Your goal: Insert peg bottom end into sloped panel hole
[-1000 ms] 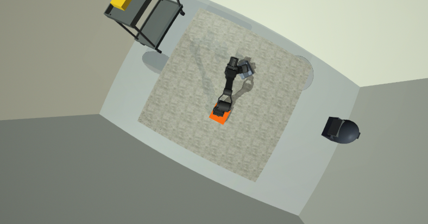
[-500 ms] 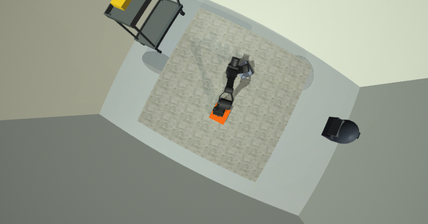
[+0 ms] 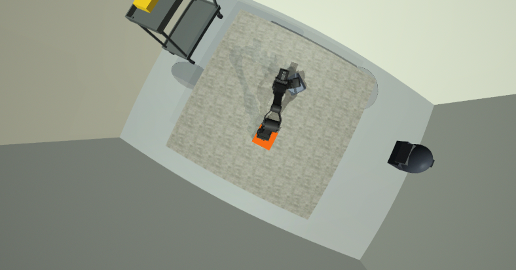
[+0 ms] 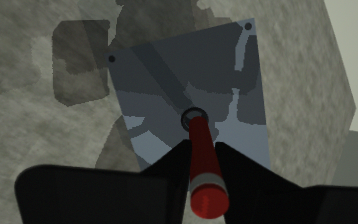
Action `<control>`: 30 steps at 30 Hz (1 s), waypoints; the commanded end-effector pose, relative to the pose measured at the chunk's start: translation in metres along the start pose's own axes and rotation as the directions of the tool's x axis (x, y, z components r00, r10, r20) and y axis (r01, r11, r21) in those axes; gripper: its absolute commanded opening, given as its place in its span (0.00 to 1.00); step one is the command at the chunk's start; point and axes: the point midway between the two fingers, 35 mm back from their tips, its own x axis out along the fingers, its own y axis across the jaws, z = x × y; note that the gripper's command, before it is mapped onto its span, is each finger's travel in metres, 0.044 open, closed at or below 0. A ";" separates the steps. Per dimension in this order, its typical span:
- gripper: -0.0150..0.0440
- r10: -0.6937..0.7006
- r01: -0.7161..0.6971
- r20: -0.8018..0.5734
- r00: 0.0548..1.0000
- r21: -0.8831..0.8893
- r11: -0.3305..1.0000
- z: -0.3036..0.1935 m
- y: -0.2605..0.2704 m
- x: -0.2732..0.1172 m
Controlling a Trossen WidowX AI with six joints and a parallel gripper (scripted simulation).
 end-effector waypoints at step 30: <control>0.25 -0.001 0.001 0.000 1.000 0.002 1.000 -0.001 0.003 0.011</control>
